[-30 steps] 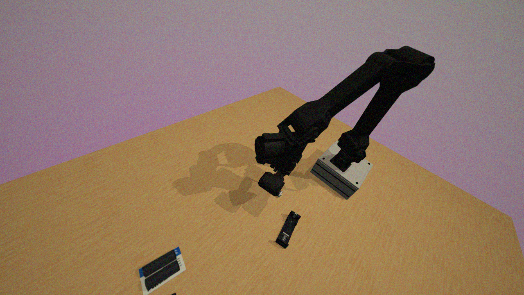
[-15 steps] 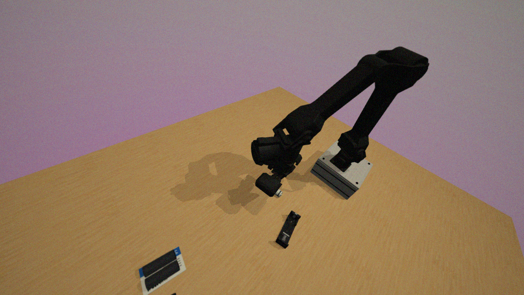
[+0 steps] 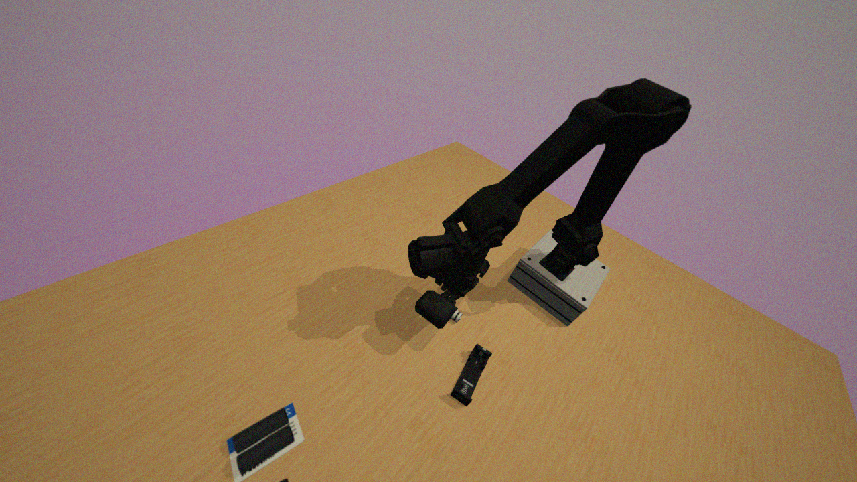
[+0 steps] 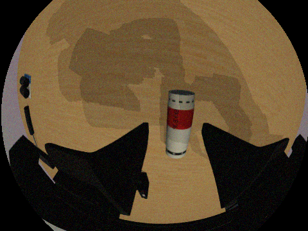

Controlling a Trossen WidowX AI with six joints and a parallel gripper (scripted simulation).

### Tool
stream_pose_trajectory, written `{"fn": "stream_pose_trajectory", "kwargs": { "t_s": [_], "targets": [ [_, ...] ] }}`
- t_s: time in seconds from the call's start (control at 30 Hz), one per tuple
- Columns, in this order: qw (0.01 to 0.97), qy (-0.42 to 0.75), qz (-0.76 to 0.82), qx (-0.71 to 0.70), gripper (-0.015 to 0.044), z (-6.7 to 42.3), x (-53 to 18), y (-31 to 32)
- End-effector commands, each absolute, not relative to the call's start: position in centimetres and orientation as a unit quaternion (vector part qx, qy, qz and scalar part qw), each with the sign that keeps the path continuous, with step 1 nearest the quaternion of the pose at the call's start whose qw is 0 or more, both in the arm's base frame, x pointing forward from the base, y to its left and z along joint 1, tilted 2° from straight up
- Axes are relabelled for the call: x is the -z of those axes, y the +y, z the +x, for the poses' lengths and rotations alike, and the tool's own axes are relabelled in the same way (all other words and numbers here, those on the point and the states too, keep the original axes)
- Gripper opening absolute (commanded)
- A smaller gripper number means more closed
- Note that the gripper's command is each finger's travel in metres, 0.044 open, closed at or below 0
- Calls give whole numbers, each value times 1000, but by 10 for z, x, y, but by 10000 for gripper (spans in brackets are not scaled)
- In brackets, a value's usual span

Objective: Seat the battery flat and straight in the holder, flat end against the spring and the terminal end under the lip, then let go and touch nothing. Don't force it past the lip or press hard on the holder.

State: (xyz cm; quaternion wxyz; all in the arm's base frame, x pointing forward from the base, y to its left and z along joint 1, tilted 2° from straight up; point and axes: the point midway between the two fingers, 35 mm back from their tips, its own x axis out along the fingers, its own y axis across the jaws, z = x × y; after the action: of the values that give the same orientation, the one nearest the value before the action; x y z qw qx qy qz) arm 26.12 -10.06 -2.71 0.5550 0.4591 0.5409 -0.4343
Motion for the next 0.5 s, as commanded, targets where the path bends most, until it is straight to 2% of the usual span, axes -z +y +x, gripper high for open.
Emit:
{"fn": "stream_pose_trajectory", "kwargs": {
  "t_s": [0.0,0.23,0.37,0.47],
  "targets": [
    [549,545,460,436,240,258,36,-98],
    [549,545,460,436,240,257,45,-98],
    [549,545,460,436,135,257,45,-98],
    [549,545,460,436,115,257,45,-98]
  ]
}}
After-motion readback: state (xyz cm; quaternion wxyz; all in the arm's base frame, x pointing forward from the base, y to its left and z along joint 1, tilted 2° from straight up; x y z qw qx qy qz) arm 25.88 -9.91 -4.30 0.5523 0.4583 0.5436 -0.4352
